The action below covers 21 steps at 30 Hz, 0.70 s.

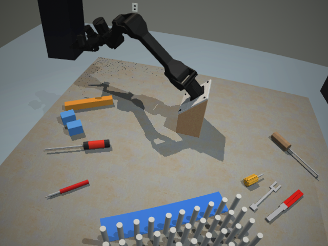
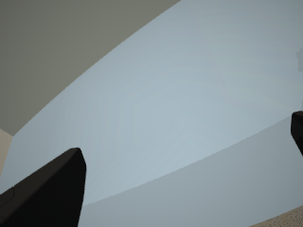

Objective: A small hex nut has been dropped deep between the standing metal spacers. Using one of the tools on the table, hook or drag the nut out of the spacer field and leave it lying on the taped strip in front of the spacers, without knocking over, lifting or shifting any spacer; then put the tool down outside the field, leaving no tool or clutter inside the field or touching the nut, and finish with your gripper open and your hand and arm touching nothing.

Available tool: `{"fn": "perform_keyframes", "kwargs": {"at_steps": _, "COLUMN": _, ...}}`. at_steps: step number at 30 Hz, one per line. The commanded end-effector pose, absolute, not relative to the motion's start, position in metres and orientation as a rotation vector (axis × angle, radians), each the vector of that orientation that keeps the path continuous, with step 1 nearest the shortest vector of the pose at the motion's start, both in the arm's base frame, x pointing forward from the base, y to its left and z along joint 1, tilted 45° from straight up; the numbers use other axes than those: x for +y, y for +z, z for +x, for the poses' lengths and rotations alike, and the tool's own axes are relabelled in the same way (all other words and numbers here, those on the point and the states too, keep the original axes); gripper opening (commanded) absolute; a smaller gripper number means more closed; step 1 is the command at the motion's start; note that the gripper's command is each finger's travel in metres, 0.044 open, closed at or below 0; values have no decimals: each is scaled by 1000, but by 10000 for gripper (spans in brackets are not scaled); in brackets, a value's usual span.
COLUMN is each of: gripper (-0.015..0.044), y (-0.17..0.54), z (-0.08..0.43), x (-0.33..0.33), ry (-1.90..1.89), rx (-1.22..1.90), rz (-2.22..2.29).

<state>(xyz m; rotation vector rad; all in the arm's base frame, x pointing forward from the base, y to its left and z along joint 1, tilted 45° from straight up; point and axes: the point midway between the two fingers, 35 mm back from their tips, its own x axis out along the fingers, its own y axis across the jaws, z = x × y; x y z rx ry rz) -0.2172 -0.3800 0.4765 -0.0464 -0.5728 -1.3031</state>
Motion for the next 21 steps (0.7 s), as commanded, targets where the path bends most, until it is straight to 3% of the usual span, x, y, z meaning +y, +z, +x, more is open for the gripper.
{"fn": "perform_keyframes", "kwargs": {"at_steps": 1, "gripper": 440, "y": 474, "z": -173, "x": -403, "ry": -1245, "rx": -559, "rz": -52}}
{"fn": "perform_keyframes", "kwargs": {"at_steps": 21, "gripper": 440, "y": 434, "z": 72, "x": -445, "ry": -950, "rx": -447, "rz": -26}}
